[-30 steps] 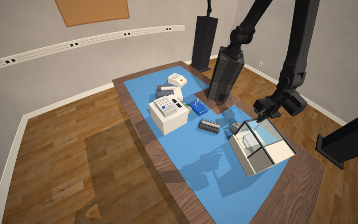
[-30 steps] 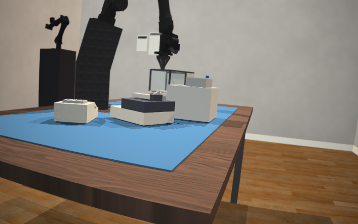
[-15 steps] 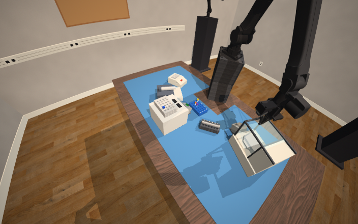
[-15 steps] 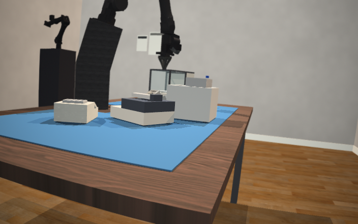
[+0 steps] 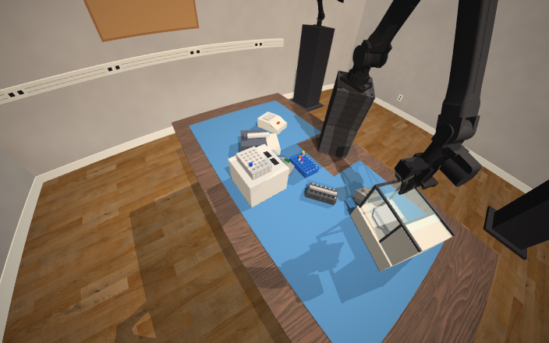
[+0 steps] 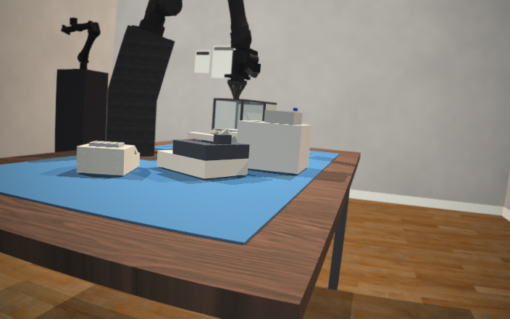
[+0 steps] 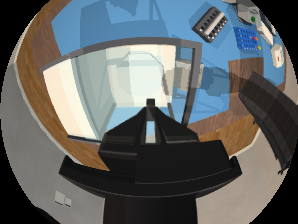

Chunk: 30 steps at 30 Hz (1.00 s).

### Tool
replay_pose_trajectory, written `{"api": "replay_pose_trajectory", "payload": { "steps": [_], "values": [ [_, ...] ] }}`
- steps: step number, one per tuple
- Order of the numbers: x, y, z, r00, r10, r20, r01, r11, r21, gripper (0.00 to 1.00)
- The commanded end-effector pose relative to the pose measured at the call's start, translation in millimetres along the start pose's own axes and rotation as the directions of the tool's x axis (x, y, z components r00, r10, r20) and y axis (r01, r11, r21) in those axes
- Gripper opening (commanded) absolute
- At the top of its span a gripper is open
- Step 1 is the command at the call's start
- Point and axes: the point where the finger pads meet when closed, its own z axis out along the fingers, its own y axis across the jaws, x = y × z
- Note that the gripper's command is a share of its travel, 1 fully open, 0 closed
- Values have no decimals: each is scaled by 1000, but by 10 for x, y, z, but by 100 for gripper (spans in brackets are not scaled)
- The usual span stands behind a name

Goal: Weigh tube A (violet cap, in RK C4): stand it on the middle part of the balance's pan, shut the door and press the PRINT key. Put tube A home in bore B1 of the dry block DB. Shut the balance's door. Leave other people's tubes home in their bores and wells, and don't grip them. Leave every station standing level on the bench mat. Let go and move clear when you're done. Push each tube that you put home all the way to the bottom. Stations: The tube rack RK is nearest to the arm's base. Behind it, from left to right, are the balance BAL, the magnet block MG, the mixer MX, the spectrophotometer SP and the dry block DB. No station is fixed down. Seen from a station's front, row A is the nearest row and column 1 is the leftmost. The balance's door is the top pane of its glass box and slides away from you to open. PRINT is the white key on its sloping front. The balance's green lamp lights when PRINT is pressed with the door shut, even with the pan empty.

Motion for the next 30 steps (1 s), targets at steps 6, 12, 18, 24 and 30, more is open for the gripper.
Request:
{"api": "replay_pose_trajectory", "payload": {
  "steps": [6,12,18,24,30],
  "values": [
    [16,211,17,1000,-3,1,3,1000,-16,6],
    [16,268,16,1000,-1,1,1,1000,-15,6],
    [12,331,15,1000,1,1,-1,1000,-24,6],
    [17,370,14,1000,1,1,-1,1000,-15,6],
    [17,435,13,1000,3,1,-3,1000,-16,6]
  ]
}}
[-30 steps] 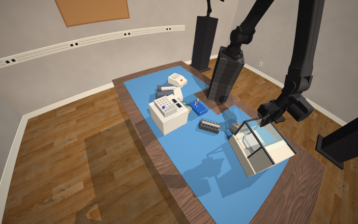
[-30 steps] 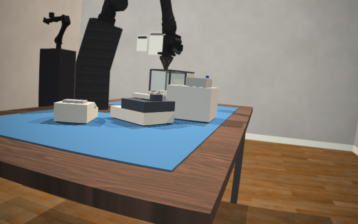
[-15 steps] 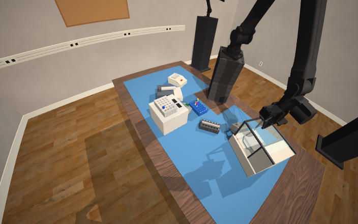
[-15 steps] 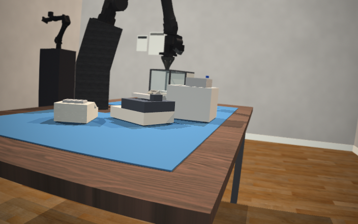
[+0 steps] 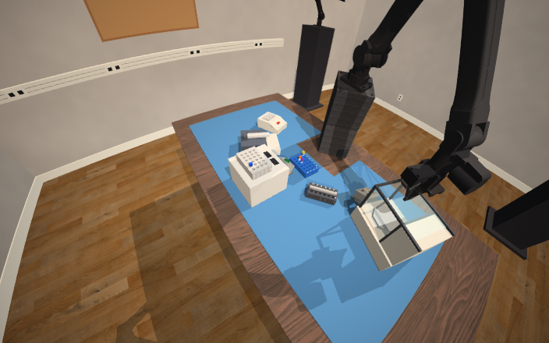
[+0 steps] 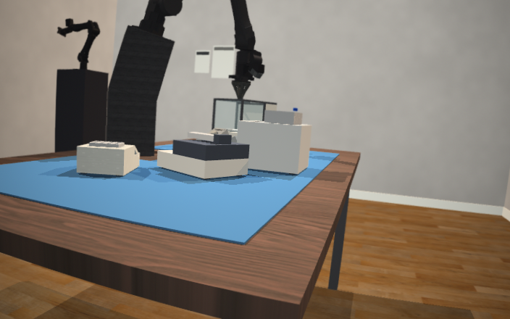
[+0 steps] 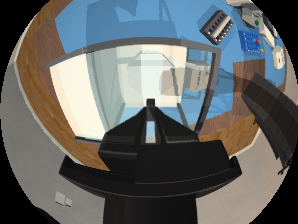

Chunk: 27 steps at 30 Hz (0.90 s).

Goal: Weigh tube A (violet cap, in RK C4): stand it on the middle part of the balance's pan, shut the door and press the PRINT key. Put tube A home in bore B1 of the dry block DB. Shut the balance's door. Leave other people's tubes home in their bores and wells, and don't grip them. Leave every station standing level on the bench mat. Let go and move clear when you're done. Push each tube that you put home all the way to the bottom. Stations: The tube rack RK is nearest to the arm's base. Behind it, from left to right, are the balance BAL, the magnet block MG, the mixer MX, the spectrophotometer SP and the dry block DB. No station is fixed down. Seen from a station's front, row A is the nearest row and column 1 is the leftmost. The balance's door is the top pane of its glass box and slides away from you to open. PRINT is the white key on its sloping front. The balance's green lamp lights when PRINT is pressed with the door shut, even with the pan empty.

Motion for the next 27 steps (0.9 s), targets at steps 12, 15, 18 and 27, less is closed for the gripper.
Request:
{"api": "replay_pose_trajectory", "payload": {
  "steps": [12,15,18,27],
  "values": [
    [18,272,11,1000,8,2,-8,1000,-16,6],
    [17,306,10,1000,8,2,-8,1000,-18,6],
    [17,337,10,1000,9,2,-9,1000,-18,6],
    [18,414,8,1000,9,2,-9,1000,-20,6]
  ]
}}
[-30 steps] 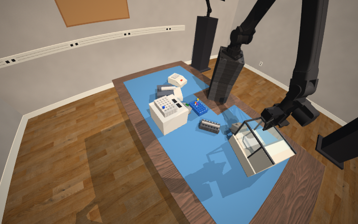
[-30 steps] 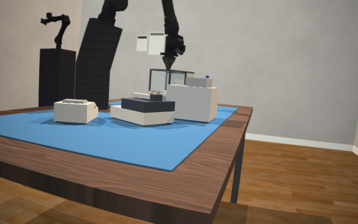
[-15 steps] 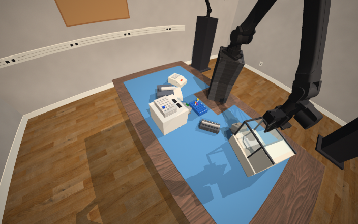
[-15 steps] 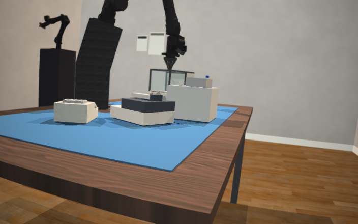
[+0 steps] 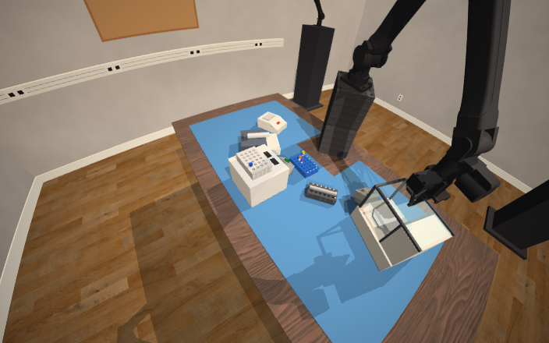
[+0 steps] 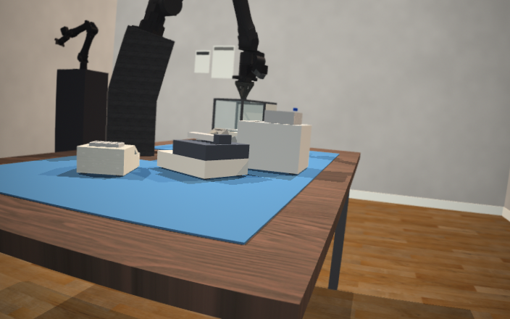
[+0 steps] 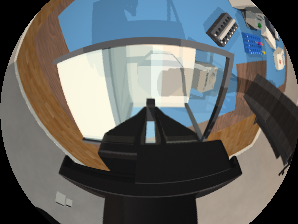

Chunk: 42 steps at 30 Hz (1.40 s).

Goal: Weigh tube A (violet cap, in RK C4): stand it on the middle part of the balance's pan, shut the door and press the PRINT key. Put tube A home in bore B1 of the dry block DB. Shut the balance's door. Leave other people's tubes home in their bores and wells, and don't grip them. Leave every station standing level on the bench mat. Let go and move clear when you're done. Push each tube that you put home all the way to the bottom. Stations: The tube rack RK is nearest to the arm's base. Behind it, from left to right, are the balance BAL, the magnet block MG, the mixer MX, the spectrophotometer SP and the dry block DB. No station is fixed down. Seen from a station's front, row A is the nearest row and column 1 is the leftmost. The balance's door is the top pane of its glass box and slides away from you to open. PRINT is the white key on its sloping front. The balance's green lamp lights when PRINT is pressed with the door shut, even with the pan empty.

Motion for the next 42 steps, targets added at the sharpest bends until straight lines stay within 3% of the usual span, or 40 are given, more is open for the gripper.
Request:
{"api": "replay_pose_trajectory", "payload": {
  "steps": [1,42],
  "values": [
    [18,190,9,1000,10,2,-10,1000,-18,6],
    [19,573,-1,1000,10,3,-10,1000,-21,6]
  ]
}}
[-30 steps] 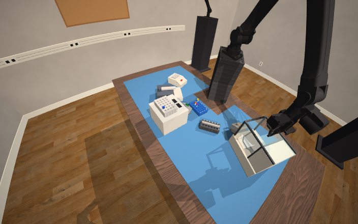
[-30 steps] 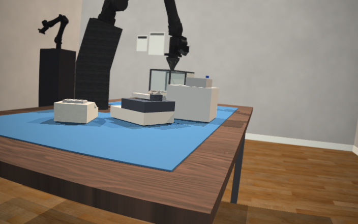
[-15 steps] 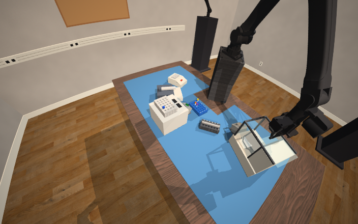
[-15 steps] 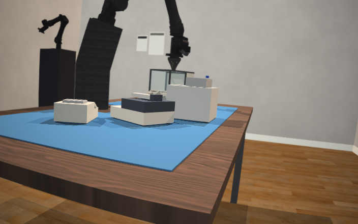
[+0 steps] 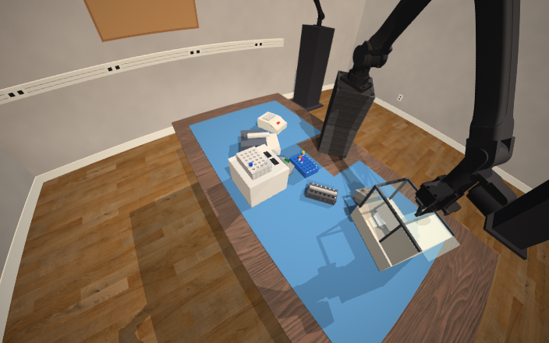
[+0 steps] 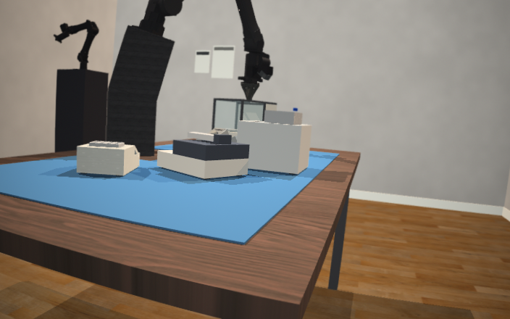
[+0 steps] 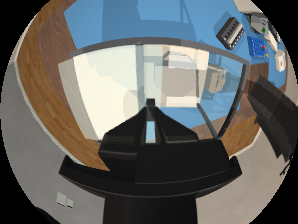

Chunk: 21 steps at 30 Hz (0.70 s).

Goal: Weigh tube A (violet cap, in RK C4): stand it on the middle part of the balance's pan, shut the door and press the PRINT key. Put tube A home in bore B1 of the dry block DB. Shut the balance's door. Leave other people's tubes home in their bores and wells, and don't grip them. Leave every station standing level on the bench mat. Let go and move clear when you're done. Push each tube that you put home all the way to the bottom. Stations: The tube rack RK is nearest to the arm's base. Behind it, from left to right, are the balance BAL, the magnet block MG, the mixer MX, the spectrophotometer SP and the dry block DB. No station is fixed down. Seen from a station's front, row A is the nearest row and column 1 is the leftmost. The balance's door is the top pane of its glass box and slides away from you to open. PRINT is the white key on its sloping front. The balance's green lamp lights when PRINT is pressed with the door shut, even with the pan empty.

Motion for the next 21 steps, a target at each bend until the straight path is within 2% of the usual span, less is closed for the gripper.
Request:
{"api": "replay_pose_trajectory", "payload": {
  "steps": [1,21],
  "values": [
    [17,219,0,1000,11,3,-11,999,-33,6],
    [15,237,-1,1000,12,4,-12,999,-41,6]
  ]
}}
